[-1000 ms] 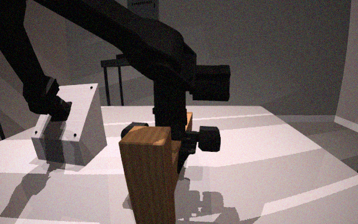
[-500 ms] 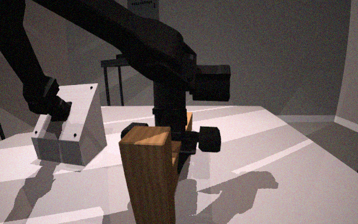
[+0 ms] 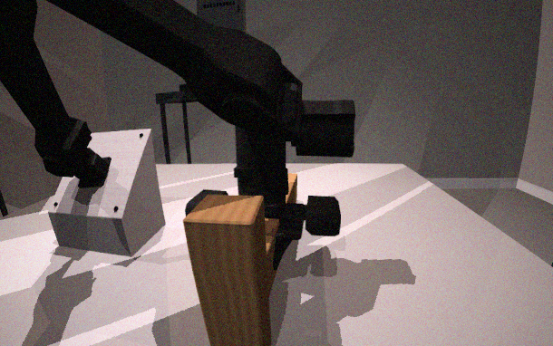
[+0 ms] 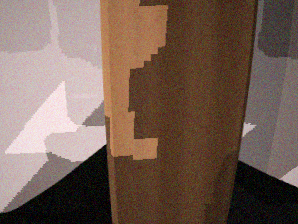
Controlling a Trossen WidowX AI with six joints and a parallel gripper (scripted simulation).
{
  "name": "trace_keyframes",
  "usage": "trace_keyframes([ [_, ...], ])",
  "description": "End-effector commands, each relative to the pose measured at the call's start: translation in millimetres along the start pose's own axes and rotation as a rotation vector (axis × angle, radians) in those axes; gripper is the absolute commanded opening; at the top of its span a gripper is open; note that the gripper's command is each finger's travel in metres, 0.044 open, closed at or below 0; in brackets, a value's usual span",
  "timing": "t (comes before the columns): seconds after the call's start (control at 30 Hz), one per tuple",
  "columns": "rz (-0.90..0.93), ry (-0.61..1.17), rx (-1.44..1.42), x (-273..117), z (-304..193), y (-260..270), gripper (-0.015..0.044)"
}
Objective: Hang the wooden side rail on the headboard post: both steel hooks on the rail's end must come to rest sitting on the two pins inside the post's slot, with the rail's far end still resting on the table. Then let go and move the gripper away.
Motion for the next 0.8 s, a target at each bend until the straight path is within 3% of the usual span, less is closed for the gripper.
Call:
trace_keyframes([
  [0.0, -0.016, -0.004, 0.004, -5.4, -2.4, -1.2, 0.0],
  [0.77, -0.016, -0.004, 0.004, -6.1, -4.4, -4.1, 0.0],
])
Point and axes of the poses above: the point midway between the two fingers, 35 mm back from their tips, its own x axis out along the fingers, its own y axis across the jaws, z = x × y, the point moved 6 cm from there along -x, back along the fingers, and after that the axes turned 9 degrees about x, right-handed, at the moved point
